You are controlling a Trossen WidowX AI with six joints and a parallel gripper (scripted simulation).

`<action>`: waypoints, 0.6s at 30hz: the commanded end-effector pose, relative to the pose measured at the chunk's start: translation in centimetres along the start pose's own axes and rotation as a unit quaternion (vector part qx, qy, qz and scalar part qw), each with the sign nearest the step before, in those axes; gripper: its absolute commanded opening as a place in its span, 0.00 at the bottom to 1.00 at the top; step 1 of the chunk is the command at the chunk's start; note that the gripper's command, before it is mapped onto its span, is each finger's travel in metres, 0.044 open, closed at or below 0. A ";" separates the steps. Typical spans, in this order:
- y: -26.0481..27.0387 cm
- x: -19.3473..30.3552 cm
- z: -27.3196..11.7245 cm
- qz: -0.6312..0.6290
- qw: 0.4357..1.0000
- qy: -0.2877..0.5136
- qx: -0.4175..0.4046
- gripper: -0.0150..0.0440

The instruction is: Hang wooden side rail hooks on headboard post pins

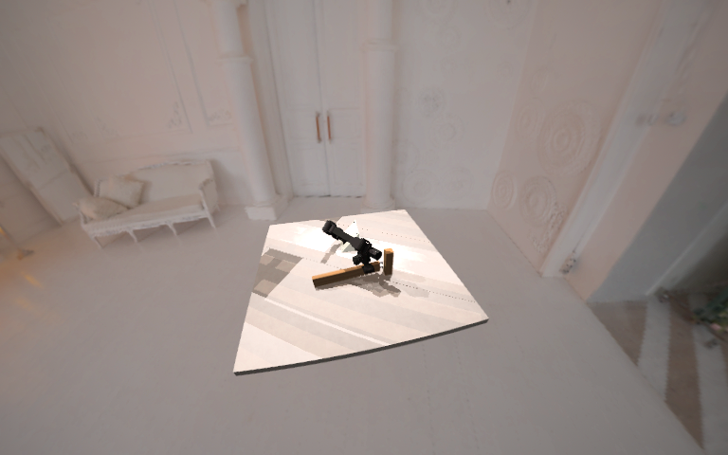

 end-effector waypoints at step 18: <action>0.1 0.2 -1.2 0.002 1.000 -0.001 -0.012 0.25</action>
Point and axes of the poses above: the point midway between the two fingers, 35 mm back from their tips, its own z axis out along the fingers, its own y axis across the jaws, x = y × z, the point moved 8 cm from there along -z, back along the fingers, and after that the axes turned 11 degrees about -z, right-handed, at the moved point
